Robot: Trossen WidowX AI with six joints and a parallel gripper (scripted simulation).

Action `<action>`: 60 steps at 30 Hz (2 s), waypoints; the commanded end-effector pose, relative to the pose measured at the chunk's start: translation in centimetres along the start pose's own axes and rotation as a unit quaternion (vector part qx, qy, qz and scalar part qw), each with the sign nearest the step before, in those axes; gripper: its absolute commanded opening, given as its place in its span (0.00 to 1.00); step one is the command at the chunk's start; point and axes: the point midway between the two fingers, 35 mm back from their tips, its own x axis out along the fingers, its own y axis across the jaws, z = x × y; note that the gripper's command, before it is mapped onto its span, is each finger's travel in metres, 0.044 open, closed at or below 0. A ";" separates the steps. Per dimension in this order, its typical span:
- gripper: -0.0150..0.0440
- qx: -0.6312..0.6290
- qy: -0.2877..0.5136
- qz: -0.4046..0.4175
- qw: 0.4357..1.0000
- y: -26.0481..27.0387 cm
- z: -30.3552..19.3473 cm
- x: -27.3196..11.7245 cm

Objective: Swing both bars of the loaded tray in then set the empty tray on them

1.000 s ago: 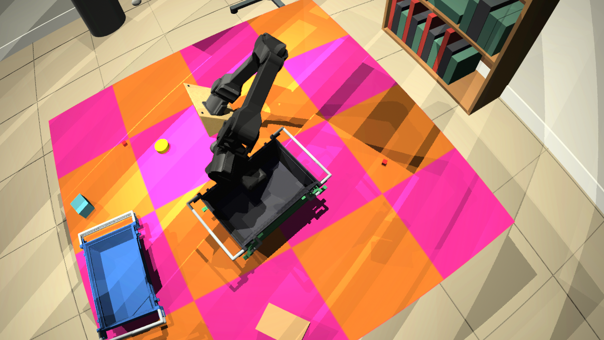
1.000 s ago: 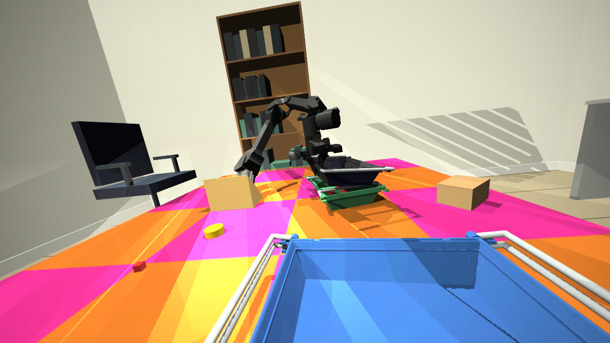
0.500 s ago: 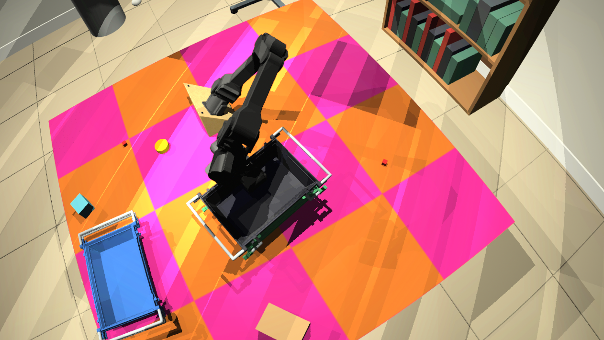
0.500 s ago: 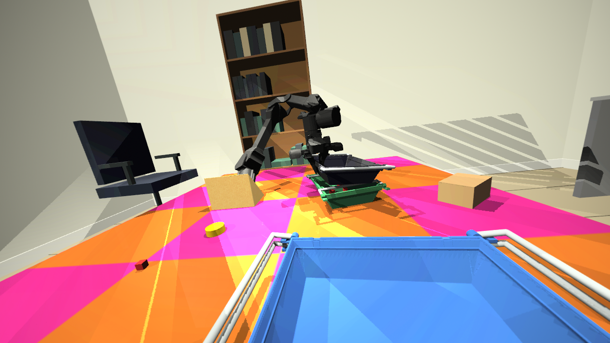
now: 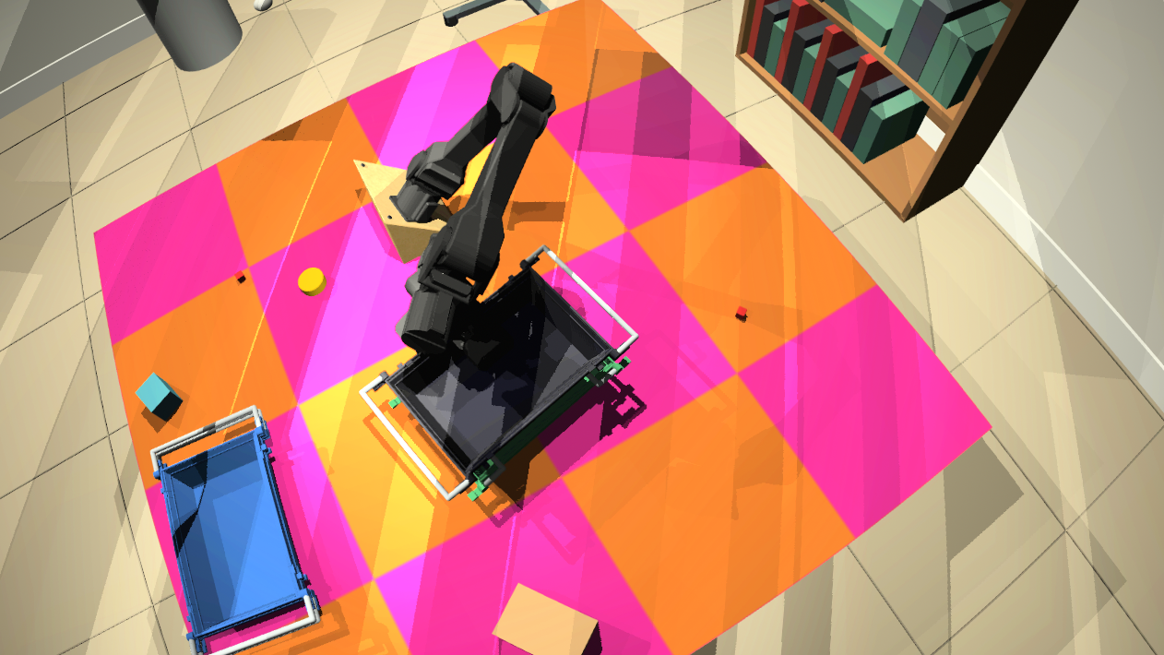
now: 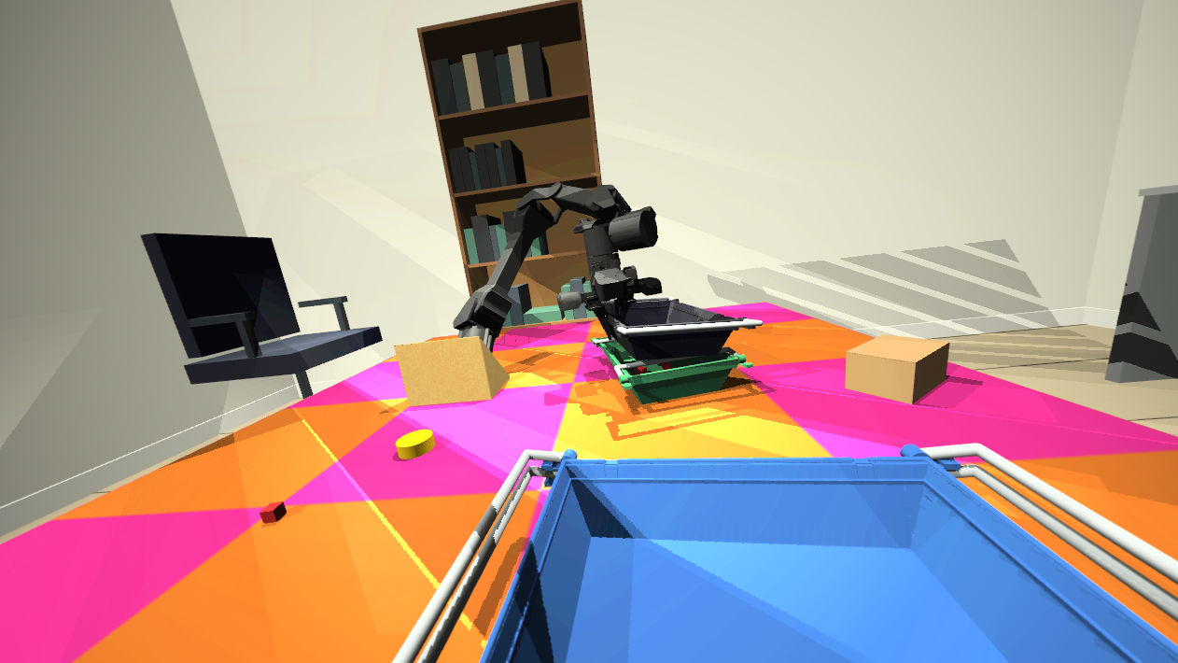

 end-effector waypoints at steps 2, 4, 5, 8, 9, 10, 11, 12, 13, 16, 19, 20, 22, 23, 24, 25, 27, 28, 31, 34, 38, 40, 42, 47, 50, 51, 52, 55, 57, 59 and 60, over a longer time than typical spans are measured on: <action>0.25 -0.004 0.004 -0.018 1.000 -0.4 -0.6 1.1; 0.25 -0.004 0.004 -0.018 1.000 -0.4 -0.6 1.1; 0.25 -0.004 0.004 -0.018 1.000 -0.4 -0.6 1.1; 0.25 -0.004 0.004 -0.018 1.000 -0.4 -0.6 1.1; 0.25 -0.004 0.004 -0.018 1.000 -0.4 -0.6 1.1; 0.25 -0.004 0.004 -0.018 1.000 -0.4 -0.6 1.1; 0.25 -0.004 0.004 -0.018 1.000 -0.4 -0.6 1.1; 0.25 -0.004 0.004 -0.018 1.000 -0.4 -0.6 1.1; 0.25 -0.004 0.004 -0.018 1.000 -0.4 -0.6 1.1; 0.25 -0.004 0.004 -0.018 1.000 -0.4 -0.6 1.1; 0.25 -0.004 0.004 -0.018 1.000 -0.4 -0.6 1.1; 0.25 -0.004 0.004 -0.018 1.000 -0.4 -0.6 1.1; 0.25 -0.004 0.004 -0.018 1.000 -0.4 -0.6 1.1; 0.25 -0.004 0.004 -0.018 1.000 -0.4 -0.6 1.1; 0.25 -0.004 0.004 -0.018 1.000 -0.4 -0.6 1.1; 0.25 -0.004 0.004 -0.018 1.000 -0.4 -0.6 1.1; 0.25 -0.004 0.004 -0.018 1.000 -0.4 -0.6 1.1; 0.25 -0.004 0.004 -0.018 1.000 -0.4 -0.6 1.1; 0.25 -0.004 0.004 -0.018 1.000 -0.4 -0.6 1.1; 0.25 -0.004 0.004 -0.018 1.000 -0.4 -0.6 1.1; 0.25 -0.004 0.004 -0.018 1.000 -0.4 -0.6 1.1; 0.25 -0.004 0.004 -0.018 1.000 -0.4 -0.6 1.1; 0.25 -0.004 0.004 -0.018 1.000 -0.4 -0.6 1.1; 0.25 -0.004 0.004 -0.018 1.000 -0.4 -0.6 1.1; 0.25 -0.004 0.004 -0.018 1.000 -0.4 -0.6 1.1; 0.25 -0.004 0.004 -0.018 1.000 -0.4 -0.6 1.1; 0.25 -0.004 0.004 -0.018 1.000 -0.4 -0.6 1.1; 0.25 -0.004 0.004 -0.018 1.000 -0.4 -0.6 1.1; 0.25 -0.004 0.004 -0.018 1.000 -0.4 -0.6 1.1; 0.25 -0.003 0.003 -0.014 1.000 -0.3 -0.4 0.9; 0.25 -0.004 0.004 -0.018 1.000 -0.4 -0.6 1.1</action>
